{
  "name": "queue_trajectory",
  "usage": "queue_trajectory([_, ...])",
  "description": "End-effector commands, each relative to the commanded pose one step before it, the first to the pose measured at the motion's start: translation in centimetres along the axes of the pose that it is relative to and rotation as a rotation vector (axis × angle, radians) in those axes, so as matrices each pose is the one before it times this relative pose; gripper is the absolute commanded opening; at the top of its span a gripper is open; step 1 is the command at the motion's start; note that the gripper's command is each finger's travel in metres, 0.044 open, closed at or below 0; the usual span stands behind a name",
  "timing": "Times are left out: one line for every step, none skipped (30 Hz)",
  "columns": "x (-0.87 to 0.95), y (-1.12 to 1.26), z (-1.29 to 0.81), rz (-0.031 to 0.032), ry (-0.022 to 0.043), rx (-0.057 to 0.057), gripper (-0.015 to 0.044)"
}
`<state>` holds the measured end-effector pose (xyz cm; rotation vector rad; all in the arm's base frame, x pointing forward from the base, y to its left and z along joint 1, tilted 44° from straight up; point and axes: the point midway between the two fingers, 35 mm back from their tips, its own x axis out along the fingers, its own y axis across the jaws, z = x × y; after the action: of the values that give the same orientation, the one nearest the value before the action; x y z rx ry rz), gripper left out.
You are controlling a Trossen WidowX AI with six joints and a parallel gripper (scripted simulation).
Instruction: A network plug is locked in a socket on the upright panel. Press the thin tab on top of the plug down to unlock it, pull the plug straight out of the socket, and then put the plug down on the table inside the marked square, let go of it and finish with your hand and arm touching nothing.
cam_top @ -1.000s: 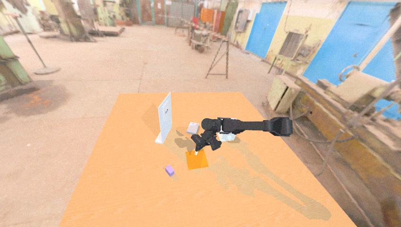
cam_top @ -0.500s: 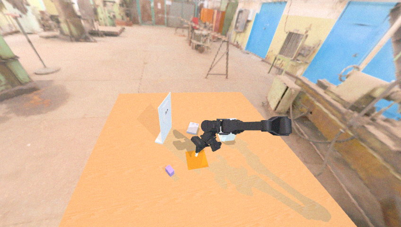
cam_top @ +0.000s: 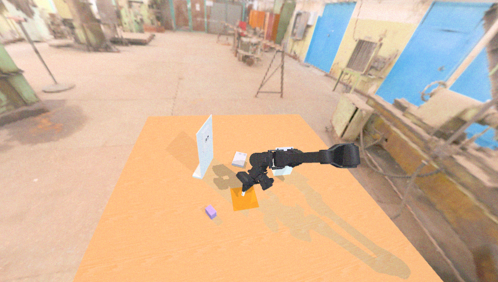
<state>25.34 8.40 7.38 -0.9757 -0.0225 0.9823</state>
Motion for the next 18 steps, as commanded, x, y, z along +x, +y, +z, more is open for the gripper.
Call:
queue_trajectory([0.387, 0.362, -0.109, 0.00190, 0.00452, 0.0054, 0.0000])
queue_trajectory([0.079, 0.053, -0.001, 0.00003, 0.00003, 0.0000, 0.0000])
queue_trajectory([0.078, 0.053, 0.000, 0.00001, 0.00002, 0.0000, 0.0000])
queue_trajectory([0.077, 0.053, 0.000, -0.00001, 0.00001, 0.0000, 0.0000])
queue_trajectory([0.077, 0.053, 0.001, -0.00002, 0.00000, 0.0000, 0.0000])
queue_trajectory([0.076, 0.053, 0.002, -0.00004, -0.00001, 0.0000, 0.0000])
queue_trajectory([0.075, 0.054, 0.003, -0.00006, -0.00002, 0.0000, 0.0000])
queue_trajectory([0.075, 0.054, 0.004, -0.00007, -0.00003, 0.0000, 0.0000])
queue_trajectory([0.074, 0.054, 0.005, -0.00009, -0.00005, 0.0000, 0.0000])
queue_trajectory([0.073, 0.054, 0.005, -0.00010, -0.00006, 0.0001, 0.0000])
queue_trajectory([0.073, 0.054, 0.006, -0.00012, -0.00007, 0.0001, 0.0000])
queue_trajectory([0.072, 0.054, 0.007, -0.00014, -0.00008, 0.0001, 0.0000])
queue_trajectory([0.071, 0.055, 0.008, -0.00015, -0.00009, 0.0001, 0.0000])
queue_trajectory([0.071, 0.055, 0.009, -0.00017, -0.00010, 0.0001, 0.0000])
queue_trajectory([0.070, 0.055, 0.010, -0.00018, -0.00011, 0.0001, 0.0000])
queue_trajectory([0.069, 0.055, 0.010, -0.00020, -0.00012, 0.0001, 0.0000])
queue_trajectory([0.068, 0.055, 0.011, -0.00021, -0.00013, 0.0001, 0.0000])
queue_trajectory([0.068, 0.055, 0.012, -0.00023, -0.00014, 0.0001, 0.0000])
